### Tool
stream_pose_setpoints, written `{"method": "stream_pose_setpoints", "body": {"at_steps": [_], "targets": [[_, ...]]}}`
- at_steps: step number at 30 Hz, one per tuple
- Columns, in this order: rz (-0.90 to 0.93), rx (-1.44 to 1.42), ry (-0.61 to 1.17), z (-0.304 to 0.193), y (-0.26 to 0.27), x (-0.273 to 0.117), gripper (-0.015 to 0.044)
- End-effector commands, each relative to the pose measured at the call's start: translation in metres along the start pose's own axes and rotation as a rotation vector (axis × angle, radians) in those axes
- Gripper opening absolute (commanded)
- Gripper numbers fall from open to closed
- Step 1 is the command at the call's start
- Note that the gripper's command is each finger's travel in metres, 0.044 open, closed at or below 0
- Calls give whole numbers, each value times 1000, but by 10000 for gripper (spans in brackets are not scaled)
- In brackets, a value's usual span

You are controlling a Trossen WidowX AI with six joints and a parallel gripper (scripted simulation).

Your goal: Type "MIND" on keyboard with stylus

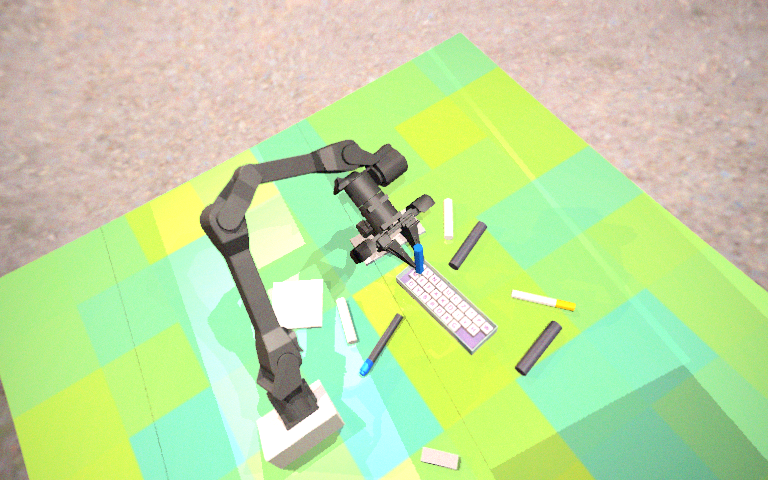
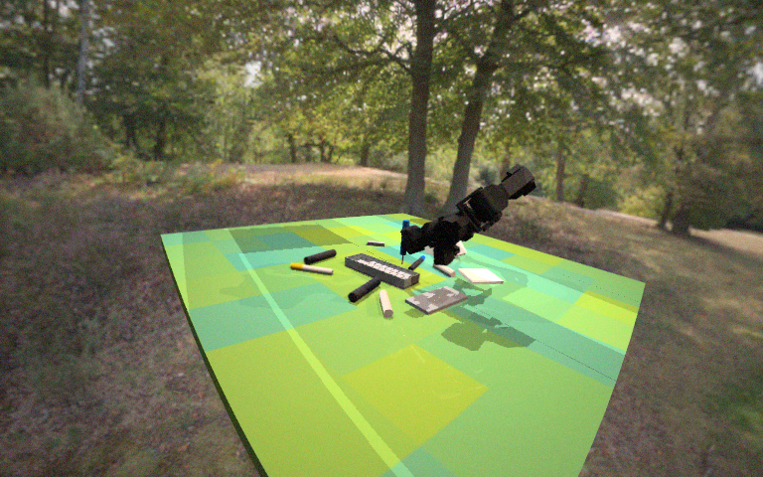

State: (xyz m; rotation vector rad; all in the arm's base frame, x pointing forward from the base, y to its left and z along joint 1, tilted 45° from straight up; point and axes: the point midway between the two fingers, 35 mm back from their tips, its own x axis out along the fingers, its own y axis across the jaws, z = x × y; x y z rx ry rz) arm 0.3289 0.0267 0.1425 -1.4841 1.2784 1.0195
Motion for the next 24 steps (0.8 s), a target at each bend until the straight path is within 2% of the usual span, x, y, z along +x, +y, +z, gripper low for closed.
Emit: {"method": "stream_pose_setpoints", "body": {"at_steps": [1, 18, 21, 24], "targets": [[-9, 9, 5, 1, 15, -10, 0], [-9, 9, 5, 18, 16, 0, 0], [-9, 9, 4, 19, 16, 2, 79], [-9, 9, 4, 19, 16, 2, 81]]}}
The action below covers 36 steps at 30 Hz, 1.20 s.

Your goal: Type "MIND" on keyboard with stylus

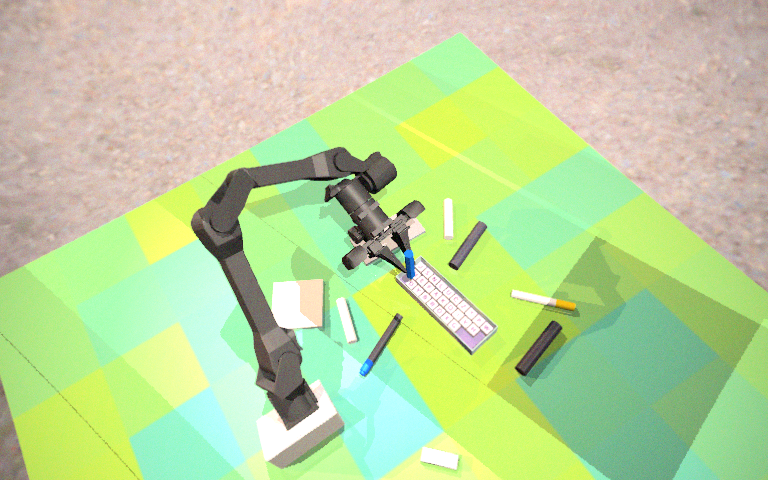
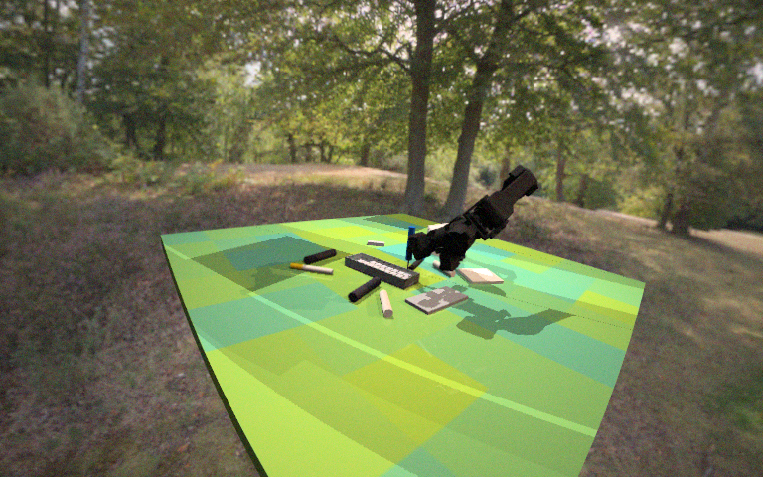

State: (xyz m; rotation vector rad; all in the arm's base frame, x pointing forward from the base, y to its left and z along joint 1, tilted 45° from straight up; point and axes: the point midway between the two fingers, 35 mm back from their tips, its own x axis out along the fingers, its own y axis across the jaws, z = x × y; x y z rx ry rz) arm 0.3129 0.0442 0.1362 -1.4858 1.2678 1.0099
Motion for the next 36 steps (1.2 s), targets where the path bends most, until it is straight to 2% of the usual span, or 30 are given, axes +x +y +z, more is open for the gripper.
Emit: {"method": "stream_pose_setpoints", "body": {"at_steps": [1, 36], "targets": [[3, 5, 6, 0, 1, 2, 81], [3, 5, 6, 1, -1, -1, 81]]}}
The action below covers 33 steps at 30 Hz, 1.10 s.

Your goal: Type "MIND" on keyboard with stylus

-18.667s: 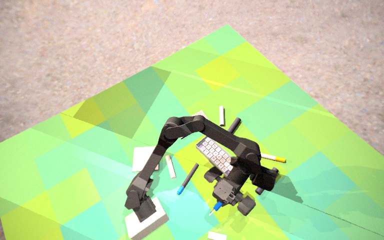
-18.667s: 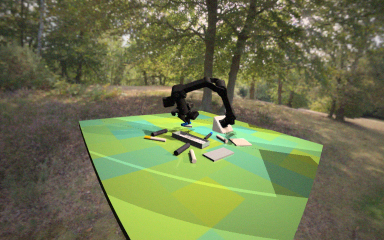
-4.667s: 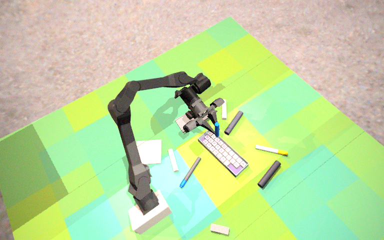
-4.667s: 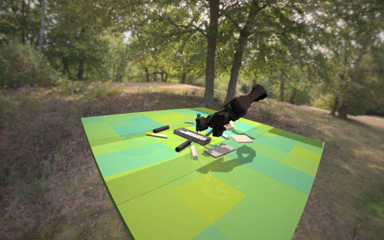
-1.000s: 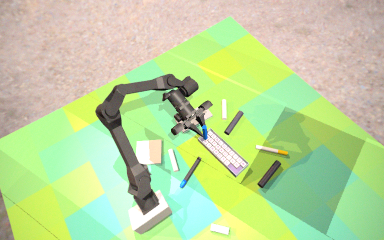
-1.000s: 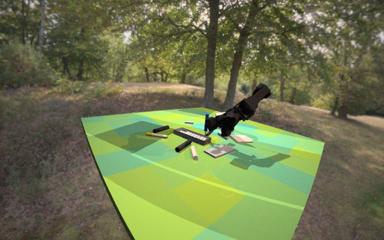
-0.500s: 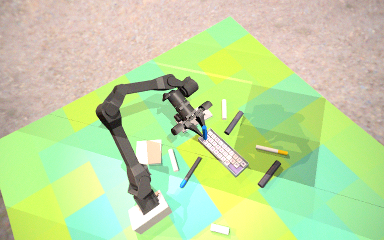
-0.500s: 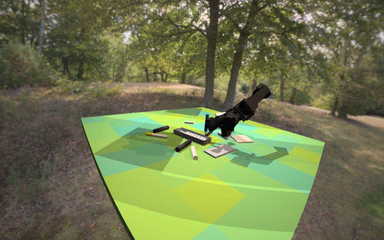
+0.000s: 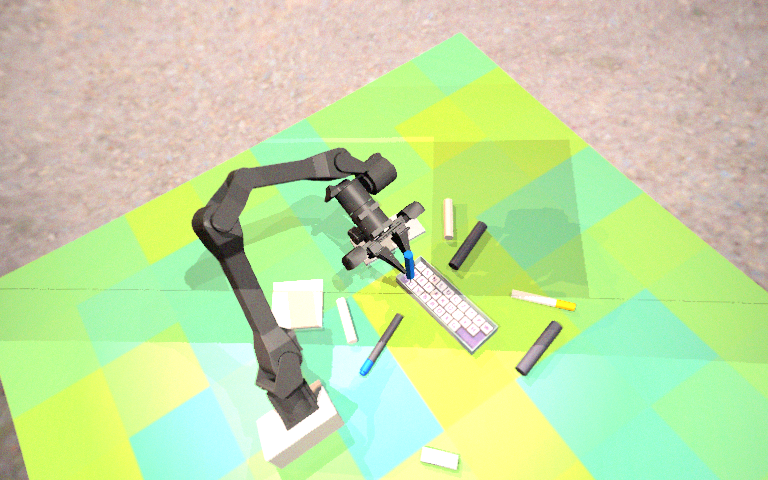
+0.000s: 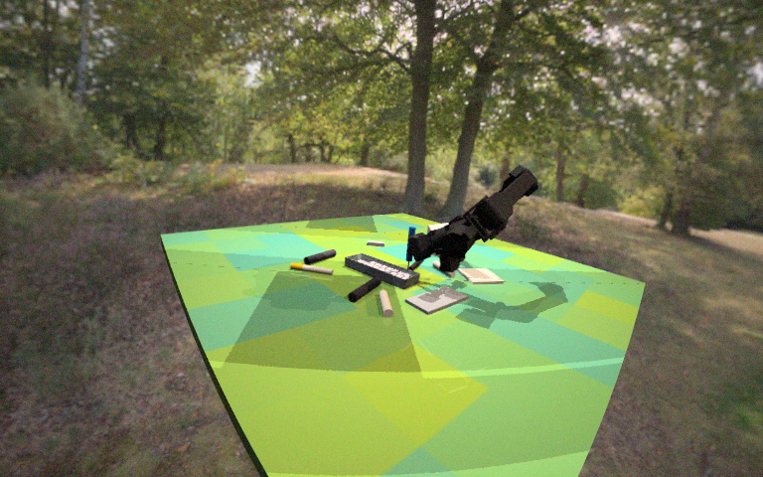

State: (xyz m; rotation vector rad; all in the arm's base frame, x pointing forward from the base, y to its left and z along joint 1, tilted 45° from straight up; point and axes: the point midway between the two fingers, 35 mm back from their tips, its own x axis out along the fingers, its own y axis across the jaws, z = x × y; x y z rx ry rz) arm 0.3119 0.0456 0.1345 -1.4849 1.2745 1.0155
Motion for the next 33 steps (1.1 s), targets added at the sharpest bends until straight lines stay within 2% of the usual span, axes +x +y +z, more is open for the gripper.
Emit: {"method": "stream_pose_setpoints", "body": {"at_steps": [1, 33], "targets": [[-4, 7, 5, -1, -2, -2, 81], [-4, 7, 4, 13, -2, 6, 81]]}}
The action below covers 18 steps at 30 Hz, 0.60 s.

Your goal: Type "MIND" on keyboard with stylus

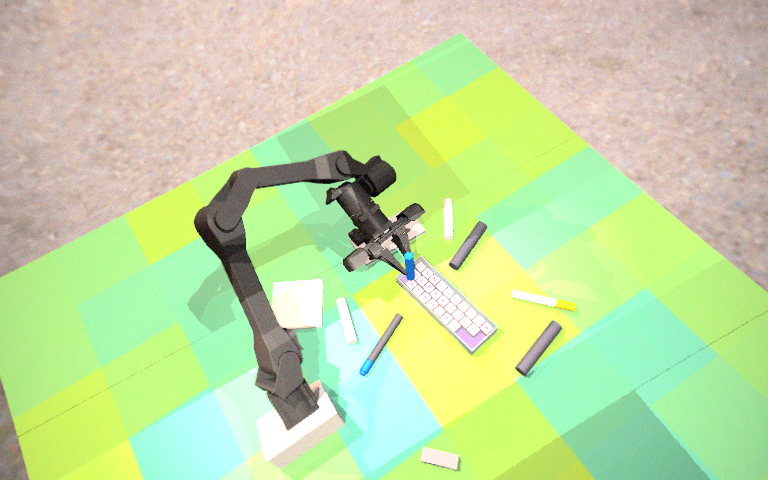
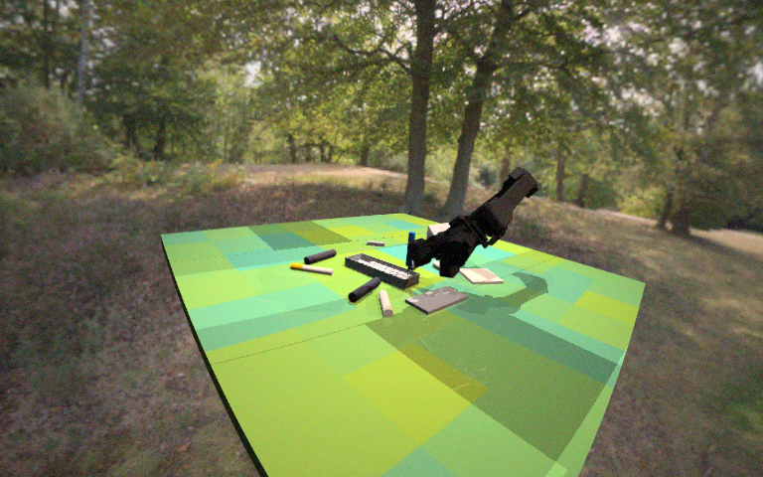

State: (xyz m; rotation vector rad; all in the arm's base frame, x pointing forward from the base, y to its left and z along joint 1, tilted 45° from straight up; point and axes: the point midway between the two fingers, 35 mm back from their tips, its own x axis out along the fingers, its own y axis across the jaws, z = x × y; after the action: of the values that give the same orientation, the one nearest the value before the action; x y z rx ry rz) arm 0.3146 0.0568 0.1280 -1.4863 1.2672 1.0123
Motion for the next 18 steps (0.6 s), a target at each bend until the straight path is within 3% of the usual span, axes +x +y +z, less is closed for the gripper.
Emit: {"method": "stream_pose_setpoints", "body": {"at_steps": [1, 18], "targets": [[2, 7, 6, 0, 0, 2, 81], [2, 7, 6, 3, 0, 4, 81]]}}
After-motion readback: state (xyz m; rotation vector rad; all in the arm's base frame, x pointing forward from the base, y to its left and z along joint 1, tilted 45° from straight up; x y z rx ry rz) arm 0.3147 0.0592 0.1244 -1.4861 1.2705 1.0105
